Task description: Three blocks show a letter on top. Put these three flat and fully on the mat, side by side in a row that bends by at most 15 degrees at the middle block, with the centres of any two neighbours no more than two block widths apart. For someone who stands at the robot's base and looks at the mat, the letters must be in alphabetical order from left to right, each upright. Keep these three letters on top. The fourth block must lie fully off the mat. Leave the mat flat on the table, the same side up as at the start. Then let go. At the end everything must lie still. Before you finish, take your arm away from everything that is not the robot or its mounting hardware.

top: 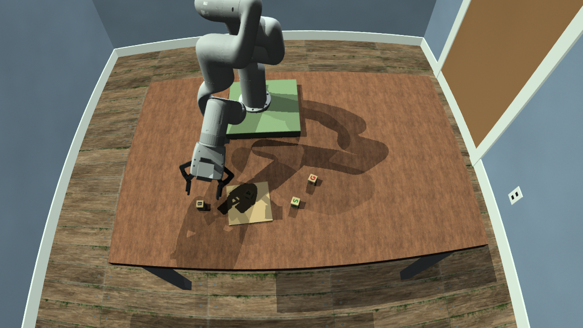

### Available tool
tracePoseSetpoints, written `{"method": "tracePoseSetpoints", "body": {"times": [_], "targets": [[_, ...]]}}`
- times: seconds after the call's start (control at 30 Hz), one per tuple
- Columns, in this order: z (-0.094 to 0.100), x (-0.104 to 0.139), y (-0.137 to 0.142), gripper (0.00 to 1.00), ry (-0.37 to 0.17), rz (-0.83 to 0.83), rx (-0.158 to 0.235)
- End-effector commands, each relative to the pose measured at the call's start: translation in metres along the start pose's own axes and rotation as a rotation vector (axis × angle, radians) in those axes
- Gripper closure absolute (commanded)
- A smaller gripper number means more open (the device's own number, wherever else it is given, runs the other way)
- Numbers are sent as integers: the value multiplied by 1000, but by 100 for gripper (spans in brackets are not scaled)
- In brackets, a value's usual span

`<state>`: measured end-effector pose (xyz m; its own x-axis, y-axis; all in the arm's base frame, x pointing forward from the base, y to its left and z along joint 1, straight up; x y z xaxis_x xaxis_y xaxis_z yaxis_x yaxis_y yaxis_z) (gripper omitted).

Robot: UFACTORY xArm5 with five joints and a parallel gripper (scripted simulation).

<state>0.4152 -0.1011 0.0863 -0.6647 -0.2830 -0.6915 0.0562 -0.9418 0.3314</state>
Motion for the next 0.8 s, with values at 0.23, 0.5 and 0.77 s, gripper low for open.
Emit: {"method": "tracePoseSetpoints", "body": {"times": [0.23,0.5,0.77], "targets": [[0,-1,0,0,2,0,1],[0,-1,0,0,2,0,1],[-3,-4,0,0,-10,-6,-9]]}}
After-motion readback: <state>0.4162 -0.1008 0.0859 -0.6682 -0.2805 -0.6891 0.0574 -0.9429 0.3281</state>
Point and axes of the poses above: the point where the finger pads meet when closed, its own z axis back along the fingers, its own y axis across the jaws, x = y × z, the point moved 3 cm from there along z, back along the fingers, and after that the axes turned 1 degree about -z, right-handed, at the moved point
